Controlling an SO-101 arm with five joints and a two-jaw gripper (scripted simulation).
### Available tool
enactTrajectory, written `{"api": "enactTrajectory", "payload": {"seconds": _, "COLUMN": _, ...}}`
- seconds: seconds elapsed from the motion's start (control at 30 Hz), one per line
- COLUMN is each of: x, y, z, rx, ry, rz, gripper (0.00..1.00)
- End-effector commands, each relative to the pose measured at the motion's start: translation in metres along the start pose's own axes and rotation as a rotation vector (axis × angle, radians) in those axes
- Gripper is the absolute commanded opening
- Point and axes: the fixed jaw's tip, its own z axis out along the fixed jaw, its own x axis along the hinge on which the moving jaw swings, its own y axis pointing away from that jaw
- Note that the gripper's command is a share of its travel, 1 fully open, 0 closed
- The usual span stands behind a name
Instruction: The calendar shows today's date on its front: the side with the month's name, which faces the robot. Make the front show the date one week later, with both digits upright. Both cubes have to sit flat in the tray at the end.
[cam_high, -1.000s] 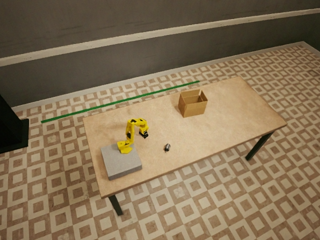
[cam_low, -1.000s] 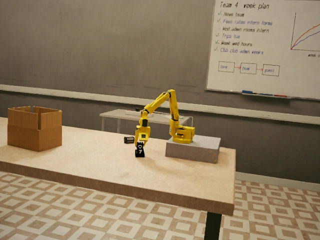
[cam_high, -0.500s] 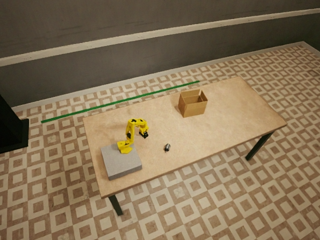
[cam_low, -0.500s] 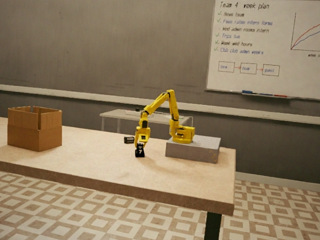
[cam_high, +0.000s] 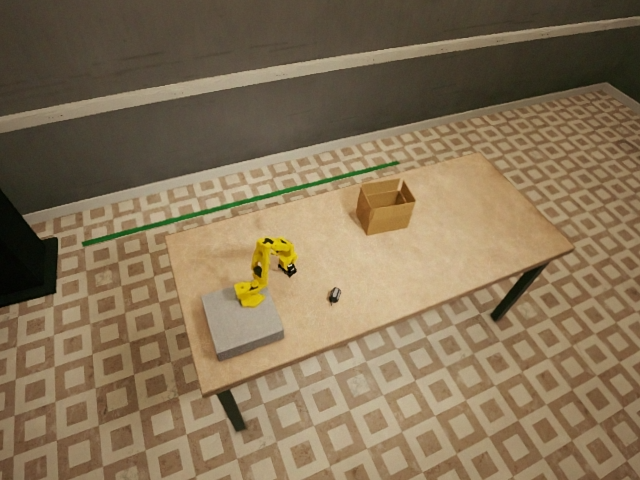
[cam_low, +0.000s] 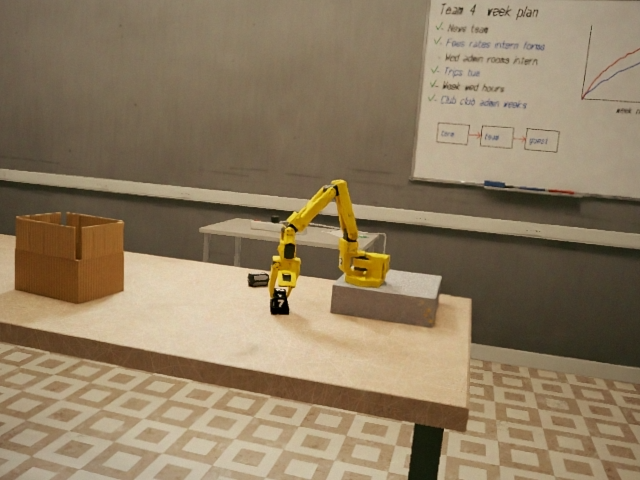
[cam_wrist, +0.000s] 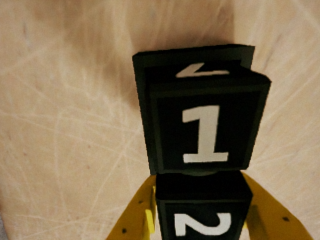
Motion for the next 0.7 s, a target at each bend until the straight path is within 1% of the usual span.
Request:
{"api": "enactTrajectory", "payload": {"seconds": 0.0, "x": -0.0008, "y": 0.0051, "z": 0.0038, "rx": -0.02, "ry": 0.001, "rz": -0.01, "gripper": 0.0}}
{"api": "enactTrajectory", "payload": {"seconds": 0.57, "x": -0.0008, "y": 0.0051, "z": 0.007, "rx": -0.02, "ry": 0.001, "rz": -0.01, "gripper": 0.0}}
{"api": "enactTrajectory", "payload": {"seconds": 0.67, "x": -0.0008, "y": 0.0051, "z": 0.007, "rx": -0.02, "ry": 0.001, "rz": -0.01, "gripper": 0.02}}
